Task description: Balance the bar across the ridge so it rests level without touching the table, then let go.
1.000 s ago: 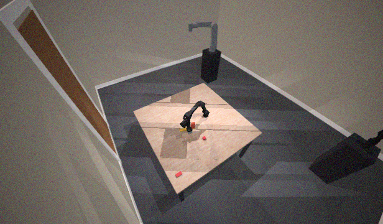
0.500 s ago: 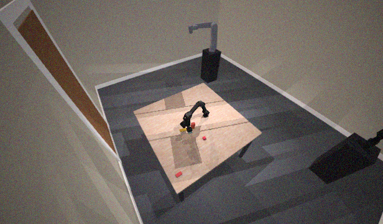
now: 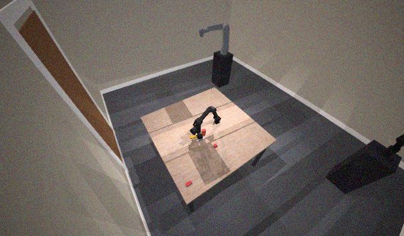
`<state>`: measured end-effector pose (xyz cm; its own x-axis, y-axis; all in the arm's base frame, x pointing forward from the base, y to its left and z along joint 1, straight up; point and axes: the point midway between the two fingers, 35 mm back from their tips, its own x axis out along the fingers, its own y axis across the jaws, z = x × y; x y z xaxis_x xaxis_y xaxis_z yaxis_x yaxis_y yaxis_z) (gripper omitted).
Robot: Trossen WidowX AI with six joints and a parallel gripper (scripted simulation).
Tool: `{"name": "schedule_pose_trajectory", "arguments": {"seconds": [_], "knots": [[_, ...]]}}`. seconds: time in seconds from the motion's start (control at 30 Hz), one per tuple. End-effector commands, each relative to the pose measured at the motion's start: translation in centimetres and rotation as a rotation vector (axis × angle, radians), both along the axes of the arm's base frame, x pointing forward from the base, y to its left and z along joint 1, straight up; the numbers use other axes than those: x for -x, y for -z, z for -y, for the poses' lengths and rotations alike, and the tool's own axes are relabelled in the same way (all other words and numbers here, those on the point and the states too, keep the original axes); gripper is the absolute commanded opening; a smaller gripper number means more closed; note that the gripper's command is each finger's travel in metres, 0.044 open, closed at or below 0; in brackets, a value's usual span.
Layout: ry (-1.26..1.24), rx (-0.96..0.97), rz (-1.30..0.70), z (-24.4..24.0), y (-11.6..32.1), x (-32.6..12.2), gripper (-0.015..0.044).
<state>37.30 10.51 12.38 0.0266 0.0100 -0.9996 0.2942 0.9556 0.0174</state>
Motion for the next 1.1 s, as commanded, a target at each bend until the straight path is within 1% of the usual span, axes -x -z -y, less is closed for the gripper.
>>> {"name": "schedule_pose_trajectory", "arguments": {"seconds": [0.0,1.07], "knots": [[-0.002,0.0,0.009,0.02,-0.17,-0.04,0.0],[-0.002,0.0,0.008,0.03,0.09,-0.03,0.0]]}}
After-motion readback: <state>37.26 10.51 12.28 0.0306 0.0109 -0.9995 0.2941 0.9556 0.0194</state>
